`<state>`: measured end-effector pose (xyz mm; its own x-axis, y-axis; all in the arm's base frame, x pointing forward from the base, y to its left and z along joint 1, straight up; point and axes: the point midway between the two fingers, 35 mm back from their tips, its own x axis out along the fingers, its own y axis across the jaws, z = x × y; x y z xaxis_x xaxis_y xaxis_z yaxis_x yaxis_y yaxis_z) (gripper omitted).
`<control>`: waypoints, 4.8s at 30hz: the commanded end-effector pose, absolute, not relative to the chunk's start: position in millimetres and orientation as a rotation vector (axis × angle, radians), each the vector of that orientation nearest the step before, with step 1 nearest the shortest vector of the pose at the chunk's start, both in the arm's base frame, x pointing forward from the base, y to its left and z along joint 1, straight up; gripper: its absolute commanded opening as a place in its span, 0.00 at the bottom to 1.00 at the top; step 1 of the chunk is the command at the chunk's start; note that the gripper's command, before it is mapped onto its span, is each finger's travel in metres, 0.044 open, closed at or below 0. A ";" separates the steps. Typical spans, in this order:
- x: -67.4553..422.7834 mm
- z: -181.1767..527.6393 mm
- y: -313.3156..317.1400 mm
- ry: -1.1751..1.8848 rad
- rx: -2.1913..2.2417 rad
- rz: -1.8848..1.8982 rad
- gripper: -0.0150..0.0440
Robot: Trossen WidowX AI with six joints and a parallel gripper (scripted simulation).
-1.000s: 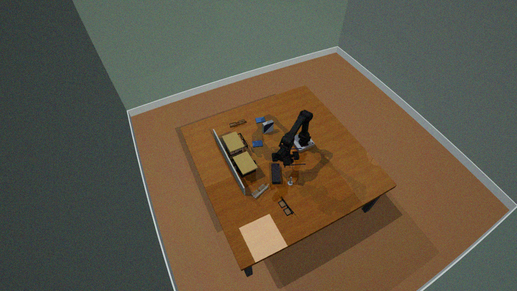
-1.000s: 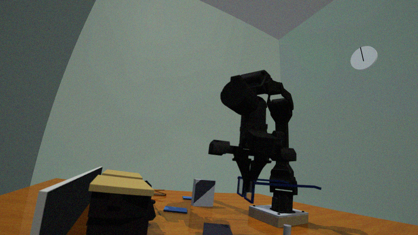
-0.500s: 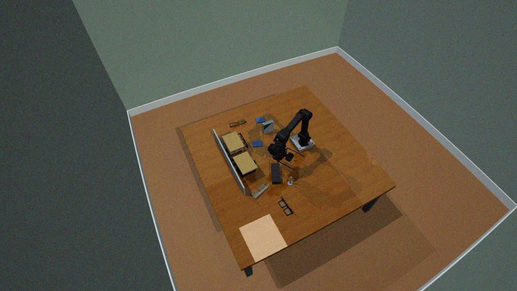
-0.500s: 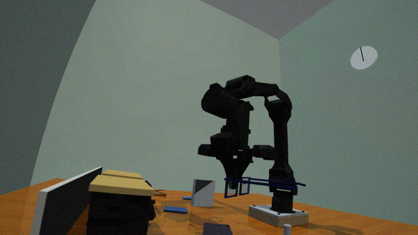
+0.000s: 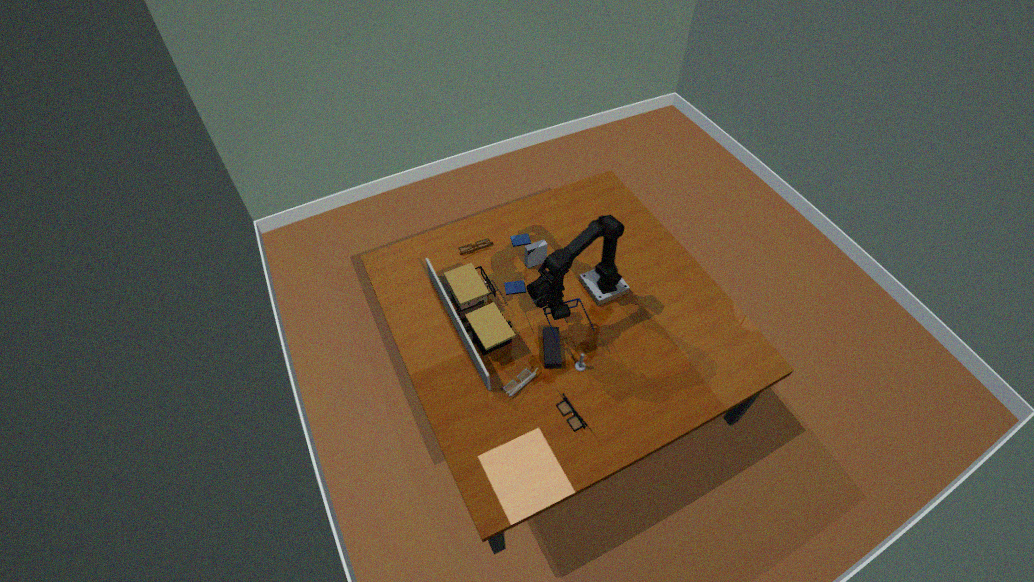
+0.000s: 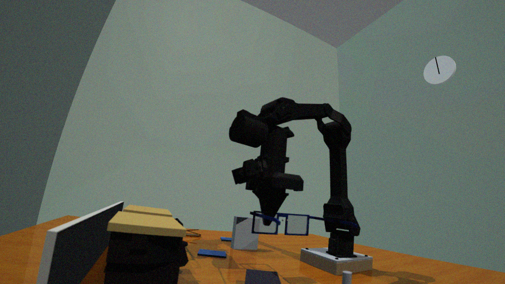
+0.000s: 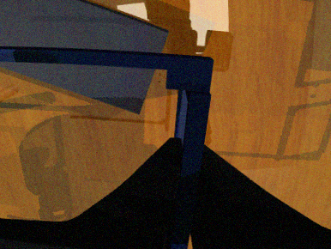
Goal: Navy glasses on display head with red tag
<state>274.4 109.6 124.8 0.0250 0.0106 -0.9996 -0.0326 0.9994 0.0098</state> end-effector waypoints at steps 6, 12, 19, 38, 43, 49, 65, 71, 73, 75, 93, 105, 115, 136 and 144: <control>278.3 123.0 82.0 1.532 0.306 -0.285 0.25; 280.2 122.6 64.3 1.494 0.517 -0.494 0.25; 281.0 122.2 45.7 1.430 0.737 -0.713 0.25; 283.7 108.1 45.7 1.428 0.743 -0.718 0.25; 284.3 103.6 45.8 1.428 0.743 -0.718 0.25; 285.1 98.1 45.9 1.428 0.743 -0.718 0.25; 286.4 83.5 46.2 1.428 0.743 -0.718 0.25; 286.7 78.1 46.2 1.428 0.743 -0.718 0.25; 286.7 76.3 46.3 1.428 0.743 -0.718 0.25; 286.8 74.5 46.3 1.428 0.743 -0.718 0.25; 286.7 58.4 46.3 1.428 0.743 -0.718 0.25; 286.1 47.8 46.3 1.428 0.743 -0.718 0.25; 285.3 39.0 46.2 1.429 0.743 -0.718 0.25; 282.8 22.3 45.8 1.429 0.743 -0.718 0.25; 284.9 25.2 45.7 1.423 0.741 -0.714 0.44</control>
<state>284.6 45.6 24.8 0.0253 0.0052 -0.9997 0.8048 0.5931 0.0235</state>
